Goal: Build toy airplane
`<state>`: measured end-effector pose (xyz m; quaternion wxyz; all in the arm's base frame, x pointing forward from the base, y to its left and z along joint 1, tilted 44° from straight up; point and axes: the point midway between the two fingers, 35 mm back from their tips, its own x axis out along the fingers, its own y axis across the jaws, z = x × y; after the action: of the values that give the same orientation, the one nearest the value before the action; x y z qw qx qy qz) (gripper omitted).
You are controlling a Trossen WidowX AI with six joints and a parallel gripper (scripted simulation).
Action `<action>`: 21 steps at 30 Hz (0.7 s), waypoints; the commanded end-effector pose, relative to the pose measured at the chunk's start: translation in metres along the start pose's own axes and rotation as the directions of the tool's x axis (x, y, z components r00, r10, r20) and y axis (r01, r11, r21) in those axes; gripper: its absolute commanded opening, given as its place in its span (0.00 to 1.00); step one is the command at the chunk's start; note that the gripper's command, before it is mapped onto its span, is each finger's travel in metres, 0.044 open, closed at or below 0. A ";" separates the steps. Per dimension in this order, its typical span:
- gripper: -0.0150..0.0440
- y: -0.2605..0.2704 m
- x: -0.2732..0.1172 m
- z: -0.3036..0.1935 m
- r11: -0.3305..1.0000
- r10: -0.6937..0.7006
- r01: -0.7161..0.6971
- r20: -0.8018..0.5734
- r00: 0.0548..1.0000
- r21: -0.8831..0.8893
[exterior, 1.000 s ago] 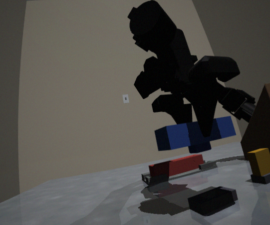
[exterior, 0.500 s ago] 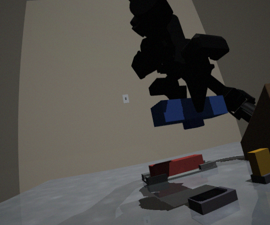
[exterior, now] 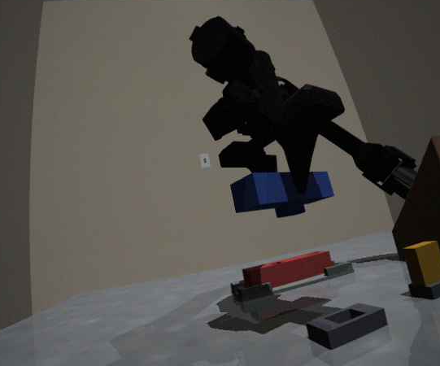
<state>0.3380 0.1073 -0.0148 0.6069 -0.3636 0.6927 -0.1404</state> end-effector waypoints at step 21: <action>0.25 -0.073 0.009 -0.024 0.909 0.005 0.000 0.011 1.000 -0.417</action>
<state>0.3405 0.0507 0.0259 0.5299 -0.4708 0.7054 -0.0016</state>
